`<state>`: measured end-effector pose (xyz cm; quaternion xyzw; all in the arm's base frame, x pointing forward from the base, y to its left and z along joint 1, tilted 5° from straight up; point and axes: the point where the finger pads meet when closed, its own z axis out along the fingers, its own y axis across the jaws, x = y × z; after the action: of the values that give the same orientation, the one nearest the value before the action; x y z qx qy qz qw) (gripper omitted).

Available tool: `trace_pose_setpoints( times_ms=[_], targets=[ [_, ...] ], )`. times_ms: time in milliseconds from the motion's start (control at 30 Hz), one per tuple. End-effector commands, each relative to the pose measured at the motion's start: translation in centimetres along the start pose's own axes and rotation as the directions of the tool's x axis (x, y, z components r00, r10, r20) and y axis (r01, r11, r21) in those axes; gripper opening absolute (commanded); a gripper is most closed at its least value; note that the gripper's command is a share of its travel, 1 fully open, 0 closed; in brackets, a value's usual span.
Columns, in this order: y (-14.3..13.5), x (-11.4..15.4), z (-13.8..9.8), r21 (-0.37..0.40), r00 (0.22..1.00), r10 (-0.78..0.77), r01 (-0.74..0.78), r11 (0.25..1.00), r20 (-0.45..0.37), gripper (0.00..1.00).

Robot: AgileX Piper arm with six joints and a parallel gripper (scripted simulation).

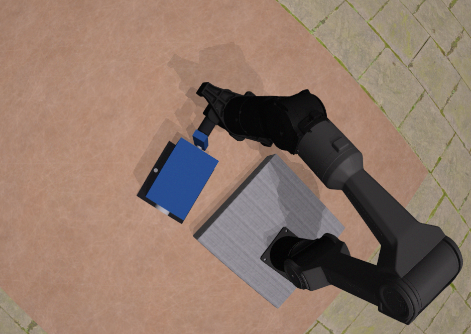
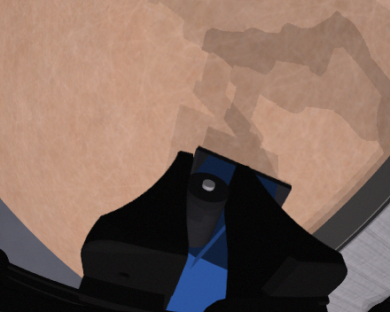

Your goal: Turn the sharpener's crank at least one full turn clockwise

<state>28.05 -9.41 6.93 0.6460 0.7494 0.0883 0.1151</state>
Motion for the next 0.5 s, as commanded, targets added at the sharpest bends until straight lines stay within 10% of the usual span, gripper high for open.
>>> trace_pose_setpoints(
  times_ms=[0, 467],
  targets=[
    [0.28, -0.04, 0.12, -0.002, 1.0, 0.0, 0.0, 1.0, 0.001, 0.2],
    [1.1, -0.04, 0.79, -0.002, 1.0, 0.0, 0.0, 1.0, 0.001, 0.2]
  ],
)
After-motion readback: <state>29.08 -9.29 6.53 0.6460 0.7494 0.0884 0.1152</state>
